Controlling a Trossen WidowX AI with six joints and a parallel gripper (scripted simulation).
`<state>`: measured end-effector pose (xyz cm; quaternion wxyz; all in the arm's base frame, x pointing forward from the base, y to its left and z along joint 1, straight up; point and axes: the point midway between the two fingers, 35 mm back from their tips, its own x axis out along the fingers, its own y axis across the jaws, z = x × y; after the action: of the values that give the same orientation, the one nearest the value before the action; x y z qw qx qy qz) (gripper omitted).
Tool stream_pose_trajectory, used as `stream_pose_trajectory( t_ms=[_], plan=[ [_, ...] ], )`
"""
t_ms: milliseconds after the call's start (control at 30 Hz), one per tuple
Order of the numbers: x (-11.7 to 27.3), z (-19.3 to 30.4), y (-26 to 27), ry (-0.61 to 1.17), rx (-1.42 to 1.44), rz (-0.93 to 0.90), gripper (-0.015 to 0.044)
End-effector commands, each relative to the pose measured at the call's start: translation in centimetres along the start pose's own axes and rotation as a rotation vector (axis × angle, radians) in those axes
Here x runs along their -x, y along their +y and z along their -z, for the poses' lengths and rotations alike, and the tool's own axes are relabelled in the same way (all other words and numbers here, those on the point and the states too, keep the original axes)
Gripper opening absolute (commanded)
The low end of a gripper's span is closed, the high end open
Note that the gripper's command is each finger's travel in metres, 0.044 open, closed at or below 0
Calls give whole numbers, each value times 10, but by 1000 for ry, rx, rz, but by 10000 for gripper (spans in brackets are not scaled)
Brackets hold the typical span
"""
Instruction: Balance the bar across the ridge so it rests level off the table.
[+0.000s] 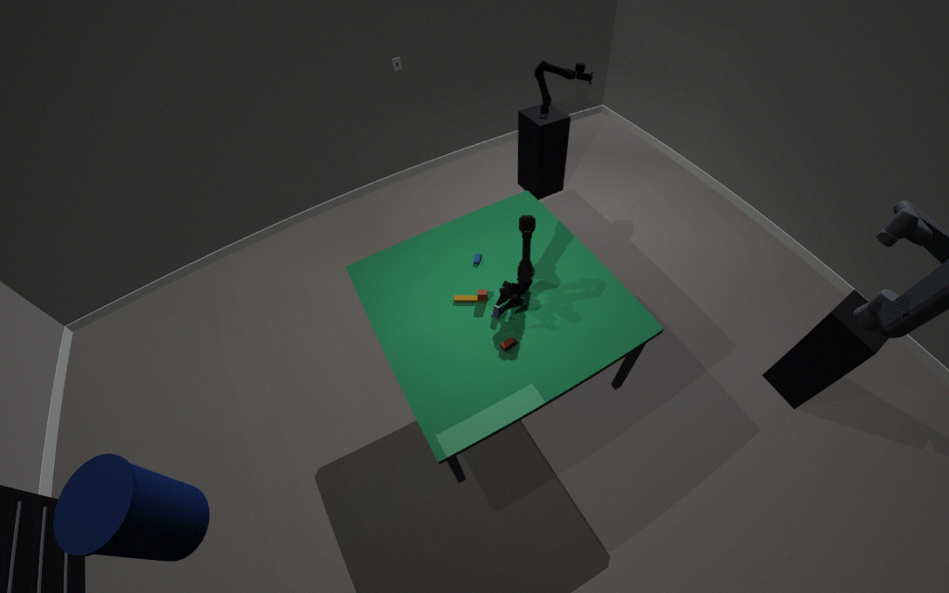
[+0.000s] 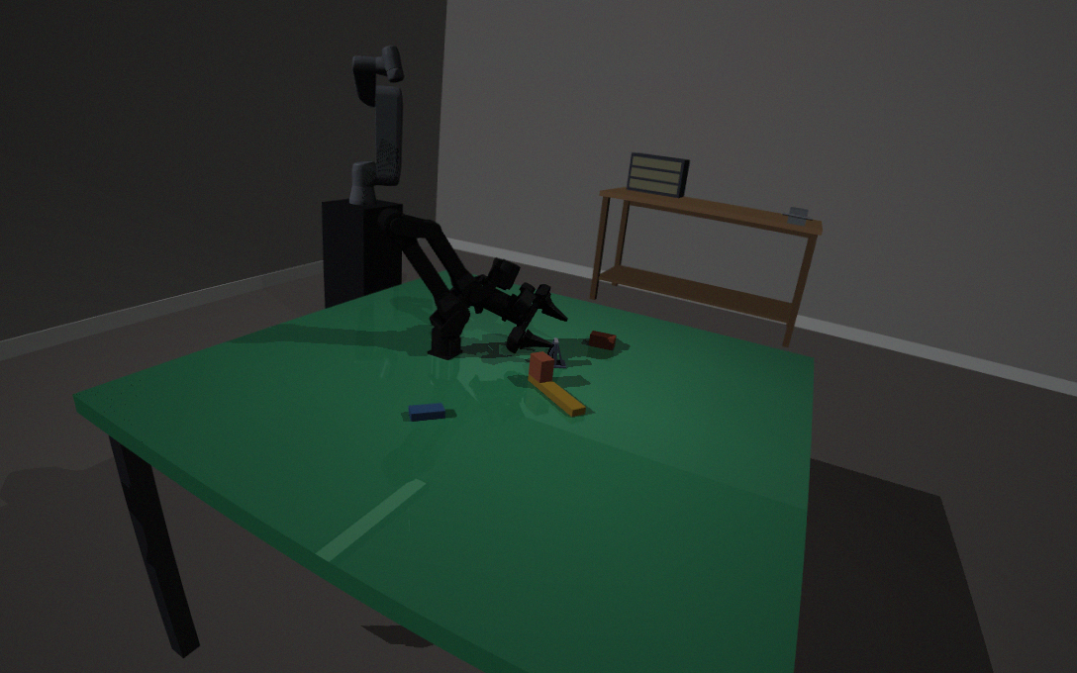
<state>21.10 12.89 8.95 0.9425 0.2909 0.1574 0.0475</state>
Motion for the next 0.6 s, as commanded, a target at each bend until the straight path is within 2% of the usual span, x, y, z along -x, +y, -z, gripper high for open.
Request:
stream_pose_trajectory(
  t_ms=[0, 67, 100, 567],
  plan=[
    [0, 0, 0, 1, 1, 2, 374],
    [-3, -1, 1, 7, 13, 15, 322],
    [-5, -2, 2, 12, 22, 25, 315],
    [-34, -17, 6, 96, 126, 165, 315]
  ],
)
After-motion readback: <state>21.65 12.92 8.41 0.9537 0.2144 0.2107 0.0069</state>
